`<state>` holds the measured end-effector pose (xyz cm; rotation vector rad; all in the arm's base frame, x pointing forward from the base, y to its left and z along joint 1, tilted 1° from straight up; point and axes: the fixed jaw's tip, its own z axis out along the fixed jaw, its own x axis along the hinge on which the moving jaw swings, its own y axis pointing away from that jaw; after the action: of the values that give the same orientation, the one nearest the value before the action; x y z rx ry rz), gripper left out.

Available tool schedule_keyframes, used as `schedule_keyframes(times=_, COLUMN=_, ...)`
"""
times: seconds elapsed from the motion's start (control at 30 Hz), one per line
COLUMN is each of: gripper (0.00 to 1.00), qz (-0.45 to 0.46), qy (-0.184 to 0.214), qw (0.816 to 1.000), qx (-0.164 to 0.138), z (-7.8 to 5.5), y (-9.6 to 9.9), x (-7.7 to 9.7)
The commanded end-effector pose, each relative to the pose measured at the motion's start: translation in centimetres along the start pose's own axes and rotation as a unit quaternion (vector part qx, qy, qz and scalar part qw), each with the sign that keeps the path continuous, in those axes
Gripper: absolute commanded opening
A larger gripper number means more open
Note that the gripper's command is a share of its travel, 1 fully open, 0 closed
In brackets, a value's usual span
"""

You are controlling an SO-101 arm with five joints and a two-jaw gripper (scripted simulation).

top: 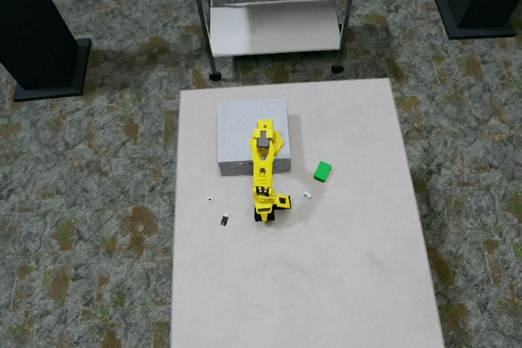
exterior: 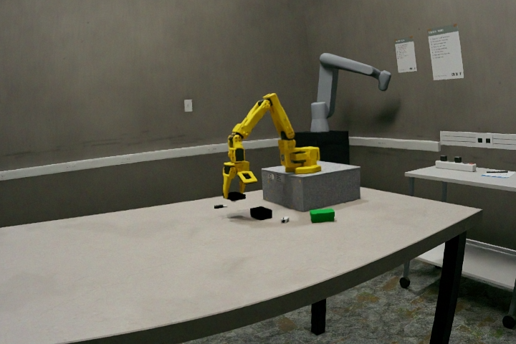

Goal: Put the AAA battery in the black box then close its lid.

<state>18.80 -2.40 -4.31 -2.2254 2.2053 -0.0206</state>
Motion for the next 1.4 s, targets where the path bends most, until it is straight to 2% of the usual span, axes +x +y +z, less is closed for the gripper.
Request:
schedule_keyframes(times=0.0, gripper=0.24, qz=0.0, qy=-0.001, qw=1.0, qx=-0.004, z=-0.16, y=0.29, x=-0.08)
schedule_keyframes(times=1.37, gripper=0.24, qz=0.0, qy=-0.001, qw=1.0, qx=-0.004, z=-0.66, y=0.49, x=-0.04)
